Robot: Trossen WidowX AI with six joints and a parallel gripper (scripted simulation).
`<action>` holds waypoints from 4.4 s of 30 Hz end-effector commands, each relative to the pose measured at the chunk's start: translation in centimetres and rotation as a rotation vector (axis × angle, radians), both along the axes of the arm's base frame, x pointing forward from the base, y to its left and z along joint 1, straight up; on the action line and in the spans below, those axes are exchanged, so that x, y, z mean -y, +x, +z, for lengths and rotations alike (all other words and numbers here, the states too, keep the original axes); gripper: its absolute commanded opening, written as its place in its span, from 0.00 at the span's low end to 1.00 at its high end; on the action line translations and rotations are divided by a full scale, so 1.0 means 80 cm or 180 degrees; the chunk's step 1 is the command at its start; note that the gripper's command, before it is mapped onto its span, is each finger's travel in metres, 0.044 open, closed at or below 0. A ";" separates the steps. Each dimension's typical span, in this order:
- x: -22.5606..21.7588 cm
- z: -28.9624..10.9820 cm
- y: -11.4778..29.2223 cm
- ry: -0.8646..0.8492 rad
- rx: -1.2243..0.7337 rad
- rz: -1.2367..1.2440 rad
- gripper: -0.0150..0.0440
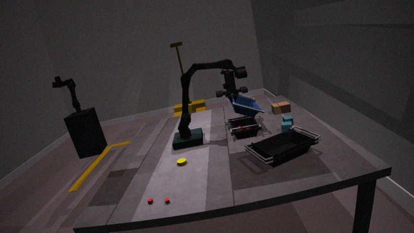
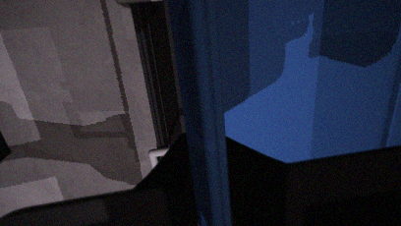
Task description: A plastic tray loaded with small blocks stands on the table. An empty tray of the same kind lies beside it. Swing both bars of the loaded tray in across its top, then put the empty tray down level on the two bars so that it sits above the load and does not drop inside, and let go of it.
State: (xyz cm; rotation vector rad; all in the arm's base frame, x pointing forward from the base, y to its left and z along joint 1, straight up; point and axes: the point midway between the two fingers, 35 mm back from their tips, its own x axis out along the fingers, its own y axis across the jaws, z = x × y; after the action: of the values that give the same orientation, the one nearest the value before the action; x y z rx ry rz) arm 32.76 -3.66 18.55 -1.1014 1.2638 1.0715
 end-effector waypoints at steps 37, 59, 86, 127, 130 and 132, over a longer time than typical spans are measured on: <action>0.001 -0.024 0.004 -0.0004 0.0034 -0.0009 0.25; 0.001 -0.064 0.004 -0.0004 0.0034 -0.0009 0.25; -0.002 -0.083 -0.011 -0.0003 0.0030 -0.0009 0.25; -0.003 -0.098 -0.019 -0.0003 0.0028 -0.0009 0.25; -0.003 -0.098 -0.019 -0.0003 0.0028 -0.0009 0.25; -0.003 -0.098 -0.019 -0.0003 0.0028 -0.0009 0.25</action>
State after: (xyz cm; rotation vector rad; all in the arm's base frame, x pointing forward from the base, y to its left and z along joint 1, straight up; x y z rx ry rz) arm 31.67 -3.50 11.26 -1.1187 1.2417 1.0468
